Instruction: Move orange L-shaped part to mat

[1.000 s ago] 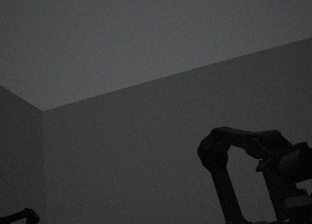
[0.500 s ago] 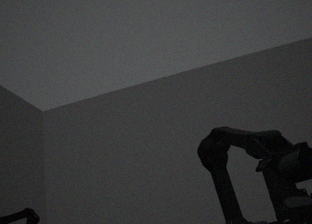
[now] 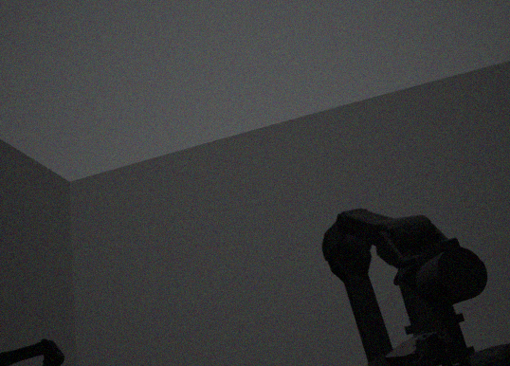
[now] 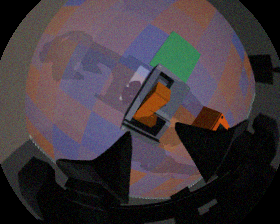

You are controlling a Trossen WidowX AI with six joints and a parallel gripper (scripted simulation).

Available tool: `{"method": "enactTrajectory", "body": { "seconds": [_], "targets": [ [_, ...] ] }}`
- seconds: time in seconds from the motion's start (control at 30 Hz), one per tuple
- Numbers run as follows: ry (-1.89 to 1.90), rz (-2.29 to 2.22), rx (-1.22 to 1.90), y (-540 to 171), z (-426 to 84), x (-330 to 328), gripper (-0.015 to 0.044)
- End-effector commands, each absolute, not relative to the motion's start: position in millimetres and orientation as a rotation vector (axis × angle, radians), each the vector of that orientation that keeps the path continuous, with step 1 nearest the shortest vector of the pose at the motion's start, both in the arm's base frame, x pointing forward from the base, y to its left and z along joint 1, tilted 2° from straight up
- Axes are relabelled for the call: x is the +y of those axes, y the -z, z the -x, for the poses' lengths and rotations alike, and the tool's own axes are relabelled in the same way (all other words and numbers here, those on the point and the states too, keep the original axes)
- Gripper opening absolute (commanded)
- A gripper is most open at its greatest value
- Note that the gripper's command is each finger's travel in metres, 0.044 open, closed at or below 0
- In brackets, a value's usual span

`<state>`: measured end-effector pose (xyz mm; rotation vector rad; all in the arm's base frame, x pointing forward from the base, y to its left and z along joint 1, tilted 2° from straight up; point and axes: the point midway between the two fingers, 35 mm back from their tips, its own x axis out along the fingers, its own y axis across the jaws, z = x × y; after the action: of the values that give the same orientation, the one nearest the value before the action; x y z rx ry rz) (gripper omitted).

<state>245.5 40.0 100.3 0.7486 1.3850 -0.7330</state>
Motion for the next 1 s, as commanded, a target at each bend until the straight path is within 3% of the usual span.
{"method": "enactTrajectory", "body": {
  "seconds": [0.0,0.97],
  "targets": [
    [1.244,-1.287,1.118,-102,-243,5,0.028],
    [1.244,-1.287,1.118,-61,-245,4,0.028]
  ]
}}
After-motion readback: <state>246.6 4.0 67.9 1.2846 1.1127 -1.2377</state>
